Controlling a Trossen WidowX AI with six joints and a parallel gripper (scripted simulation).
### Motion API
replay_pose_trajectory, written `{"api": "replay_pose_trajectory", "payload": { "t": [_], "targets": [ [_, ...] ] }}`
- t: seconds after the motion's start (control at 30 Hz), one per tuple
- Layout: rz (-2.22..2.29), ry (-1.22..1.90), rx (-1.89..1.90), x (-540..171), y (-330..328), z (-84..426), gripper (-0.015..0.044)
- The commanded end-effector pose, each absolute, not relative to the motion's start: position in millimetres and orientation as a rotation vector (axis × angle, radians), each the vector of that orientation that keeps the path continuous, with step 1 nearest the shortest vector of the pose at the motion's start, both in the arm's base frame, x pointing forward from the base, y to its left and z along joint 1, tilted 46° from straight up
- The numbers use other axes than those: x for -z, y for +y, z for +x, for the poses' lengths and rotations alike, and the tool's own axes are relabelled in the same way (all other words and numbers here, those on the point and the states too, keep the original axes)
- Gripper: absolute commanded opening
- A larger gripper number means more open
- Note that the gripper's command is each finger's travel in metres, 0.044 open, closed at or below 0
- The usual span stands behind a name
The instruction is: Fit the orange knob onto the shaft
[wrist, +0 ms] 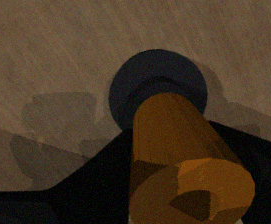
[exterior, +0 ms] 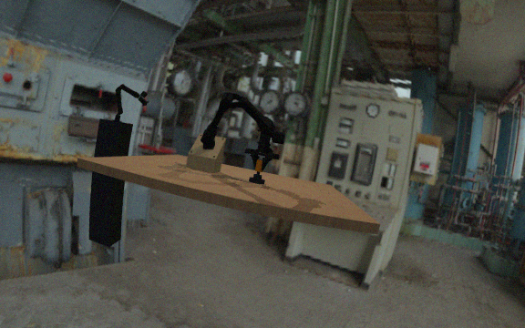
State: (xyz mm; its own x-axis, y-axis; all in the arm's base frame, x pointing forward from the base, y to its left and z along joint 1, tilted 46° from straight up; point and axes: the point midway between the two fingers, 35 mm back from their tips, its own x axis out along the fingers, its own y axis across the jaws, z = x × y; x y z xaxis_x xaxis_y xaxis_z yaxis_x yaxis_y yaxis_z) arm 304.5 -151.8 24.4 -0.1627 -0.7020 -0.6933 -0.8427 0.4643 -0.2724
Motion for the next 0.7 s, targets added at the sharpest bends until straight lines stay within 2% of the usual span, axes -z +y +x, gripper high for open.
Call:
{"api": "replay_pose_trajectory", "payload": {
  "t": [0.0, 0.67],
  "targets": [
    [-1.295, 1.914, -0.23, -24.0, -150.0, 305.0, 0.0],
    [-1.431, 1.93, -0.44, -24.2, -151.2, 306.5, 0.0]
  ]
}}
